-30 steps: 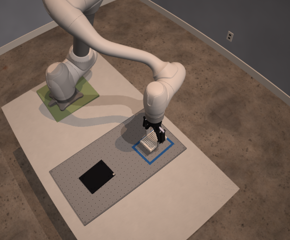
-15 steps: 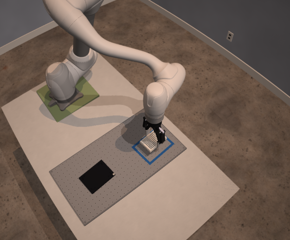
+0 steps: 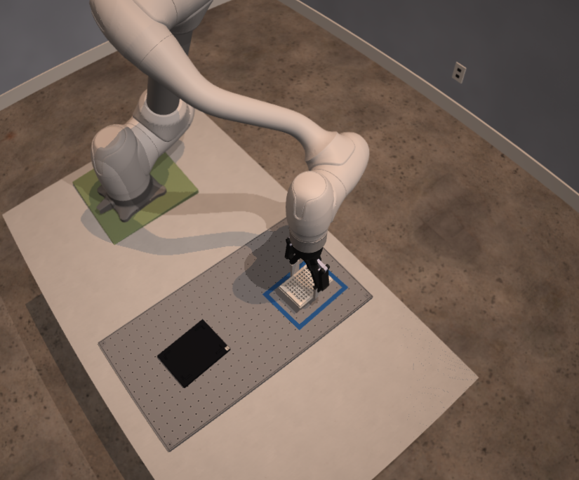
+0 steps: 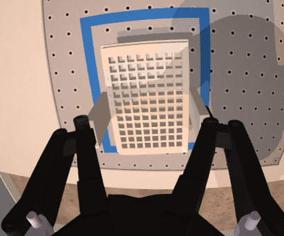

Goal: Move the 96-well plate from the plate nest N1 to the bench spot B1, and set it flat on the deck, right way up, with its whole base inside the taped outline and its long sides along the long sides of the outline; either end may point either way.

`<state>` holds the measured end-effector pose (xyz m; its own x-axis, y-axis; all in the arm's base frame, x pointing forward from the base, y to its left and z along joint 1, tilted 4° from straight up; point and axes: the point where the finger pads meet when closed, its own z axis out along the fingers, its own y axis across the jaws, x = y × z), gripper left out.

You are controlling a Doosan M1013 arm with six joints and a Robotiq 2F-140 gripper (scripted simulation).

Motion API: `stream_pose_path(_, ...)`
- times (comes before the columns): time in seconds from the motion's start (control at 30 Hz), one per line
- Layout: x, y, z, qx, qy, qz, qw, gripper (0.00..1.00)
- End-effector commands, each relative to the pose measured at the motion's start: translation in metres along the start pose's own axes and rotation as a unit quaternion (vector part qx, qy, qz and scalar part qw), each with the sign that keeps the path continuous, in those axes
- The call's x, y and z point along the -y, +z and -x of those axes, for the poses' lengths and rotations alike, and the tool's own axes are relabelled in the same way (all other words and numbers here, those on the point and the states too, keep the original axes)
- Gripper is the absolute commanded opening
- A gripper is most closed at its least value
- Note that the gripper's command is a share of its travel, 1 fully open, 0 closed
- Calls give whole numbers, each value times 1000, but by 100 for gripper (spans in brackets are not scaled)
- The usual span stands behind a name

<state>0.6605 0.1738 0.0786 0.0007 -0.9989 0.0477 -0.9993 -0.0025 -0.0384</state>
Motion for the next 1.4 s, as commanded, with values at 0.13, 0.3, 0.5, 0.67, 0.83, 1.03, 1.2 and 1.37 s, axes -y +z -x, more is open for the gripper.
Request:
stream_pose_path(0.13,0,12,0,0,0,0,1000,0)
stream_pose_path(0.3,0,17,0,0,0,0,1000,0)
stream_pose_path(0.5,0,25,0,0,0,0,1000,0)
stream_pose_path(0.67,0,25,0,0,0,0,1000,0)
stream_pose_path(0.83,0,25,0,0,0,0,1000,0)
stream_pose_path(1.03,0,25,0,0,0,0,1000,0)
stream_pose_path(1.2,0,26,0,0,0,0,1000,0)
stream_pose_path(1.37,0,26,0,0,0,0,1000,0)
